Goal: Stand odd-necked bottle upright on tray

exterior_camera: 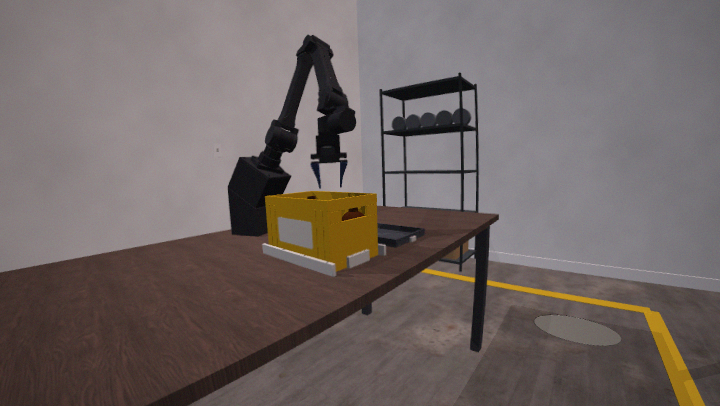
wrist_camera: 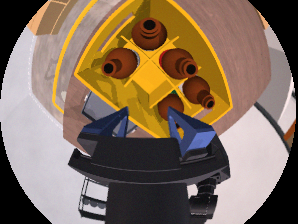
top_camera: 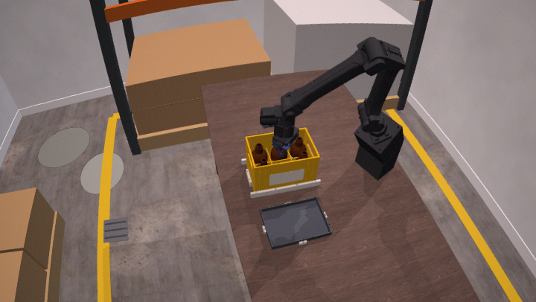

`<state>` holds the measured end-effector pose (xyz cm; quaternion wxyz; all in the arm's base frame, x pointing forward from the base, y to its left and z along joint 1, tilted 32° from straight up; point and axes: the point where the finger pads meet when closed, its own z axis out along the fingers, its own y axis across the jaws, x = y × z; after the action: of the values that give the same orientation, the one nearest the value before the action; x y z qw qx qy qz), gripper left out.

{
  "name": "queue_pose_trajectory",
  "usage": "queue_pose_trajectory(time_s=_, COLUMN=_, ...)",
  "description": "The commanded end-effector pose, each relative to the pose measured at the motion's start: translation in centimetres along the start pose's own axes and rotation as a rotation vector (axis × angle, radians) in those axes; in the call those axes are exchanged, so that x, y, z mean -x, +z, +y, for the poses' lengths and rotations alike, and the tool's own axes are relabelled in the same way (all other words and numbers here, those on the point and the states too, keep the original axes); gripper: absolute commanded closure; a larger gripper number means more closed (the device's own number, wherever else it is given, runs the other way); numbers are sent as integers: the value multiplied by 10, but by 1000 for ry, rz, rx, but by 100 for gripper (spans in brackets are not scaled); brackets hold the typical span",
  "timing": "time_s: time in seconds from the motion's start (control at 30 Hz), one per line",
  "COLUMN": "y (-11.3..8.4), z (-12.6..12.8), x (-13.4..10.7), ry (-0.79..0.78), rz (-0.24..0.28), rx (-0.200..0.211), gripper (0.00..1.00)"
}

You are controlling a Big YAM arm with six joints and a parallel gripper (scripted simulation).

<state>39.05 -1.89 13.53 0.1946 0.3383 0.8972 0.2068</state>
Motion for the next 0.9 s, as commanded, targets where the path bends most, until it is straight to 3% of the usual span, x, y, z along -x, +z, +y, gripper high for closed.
queue_pose_trajectory(time_s=0.0, y=13, z=-1, x=-4, ry=3, rz=17, rx=-8, gripper=39)
queue_pose_trajectory(time_s=0.87, y=15, z=-1, x=-3, ry=2, rz=16, rx=-8, gripper=39)
